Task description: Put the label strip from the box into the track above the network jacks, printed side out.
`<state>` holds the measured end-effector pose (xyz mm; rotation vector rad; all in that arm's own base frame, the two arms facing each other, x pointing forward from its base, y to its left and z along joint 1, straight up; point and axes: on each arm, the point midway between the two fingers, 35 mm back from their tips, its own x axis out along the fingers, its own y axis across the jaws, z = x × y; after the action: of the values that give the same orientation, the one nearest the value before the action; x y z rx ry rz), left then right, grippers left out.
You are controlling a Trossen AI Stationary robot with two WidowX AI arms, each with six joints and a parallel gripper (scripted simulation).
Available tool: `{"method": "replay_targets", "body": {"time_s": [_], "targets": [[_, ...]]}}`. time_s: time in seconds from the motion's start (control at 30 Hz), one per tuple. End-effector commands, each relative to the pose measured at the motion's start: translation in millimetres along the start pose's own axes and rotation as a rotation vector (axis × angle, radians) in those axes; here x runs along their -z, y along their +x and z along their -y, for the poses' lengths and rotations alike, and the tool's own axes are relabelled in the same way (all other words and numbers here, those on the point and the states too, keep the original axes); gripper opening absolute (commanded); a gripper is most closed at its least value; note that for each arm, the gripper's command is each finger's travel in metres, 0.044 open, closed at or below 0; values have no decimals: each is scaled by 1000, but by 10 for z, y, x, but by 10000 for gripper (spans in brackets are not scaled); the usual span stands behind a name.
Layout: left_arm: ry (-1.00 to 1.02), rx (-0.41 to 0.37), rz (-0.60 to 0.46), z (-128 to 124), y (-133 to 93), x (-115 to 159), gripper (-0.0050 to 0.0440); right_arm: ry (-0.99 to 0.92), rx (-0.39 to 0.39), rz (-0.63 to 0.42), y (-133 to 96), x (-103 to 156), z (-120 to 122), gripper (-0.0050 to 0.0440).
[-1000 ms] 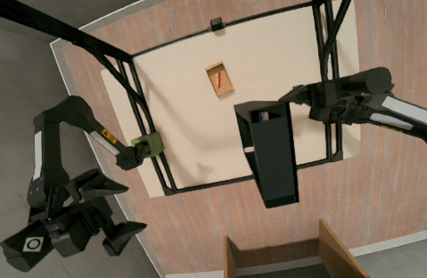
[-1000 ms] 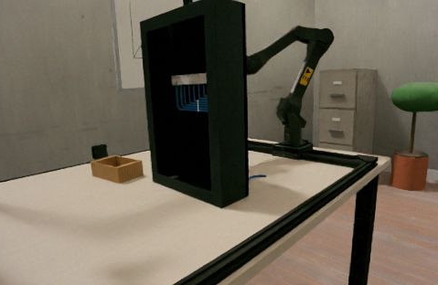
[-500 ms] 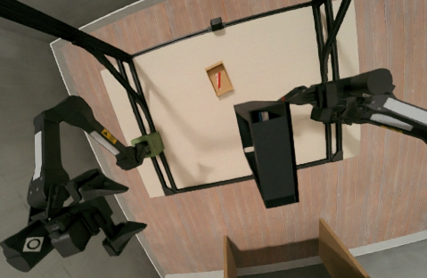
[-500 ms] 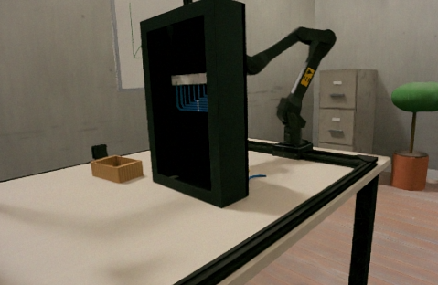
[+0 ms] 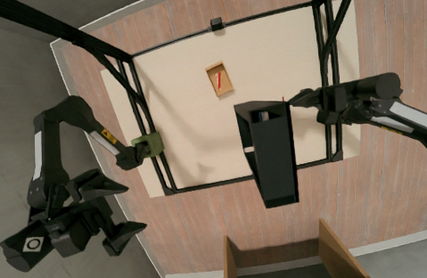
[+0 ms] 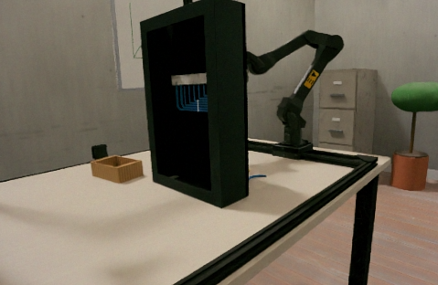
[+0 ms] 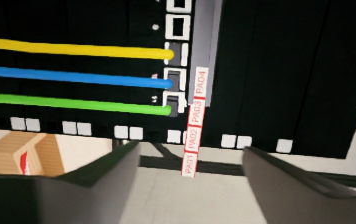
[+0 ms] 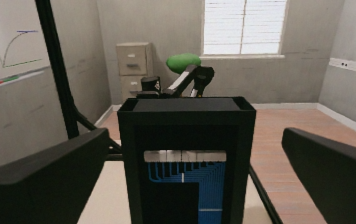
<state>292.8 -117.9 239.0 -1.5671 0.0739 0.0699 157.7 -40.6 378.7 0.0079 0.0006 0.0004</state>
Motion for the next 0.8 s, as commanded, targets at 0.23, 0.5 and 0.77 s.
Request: {"method": "replay_targets", "body": {"time_s": [0.23,0.5,0.77], "targets": [[-12,16,-2,70,-16,-3,32,-13,0,1,-3,-45,-11,440],[-12,16,-2,70,-16,-3,0,-13,0,1,-3,-45,-11,440],[-24,20,3,107,21,406,-1,-13,0,1,-3,-45,-11,440]]}}
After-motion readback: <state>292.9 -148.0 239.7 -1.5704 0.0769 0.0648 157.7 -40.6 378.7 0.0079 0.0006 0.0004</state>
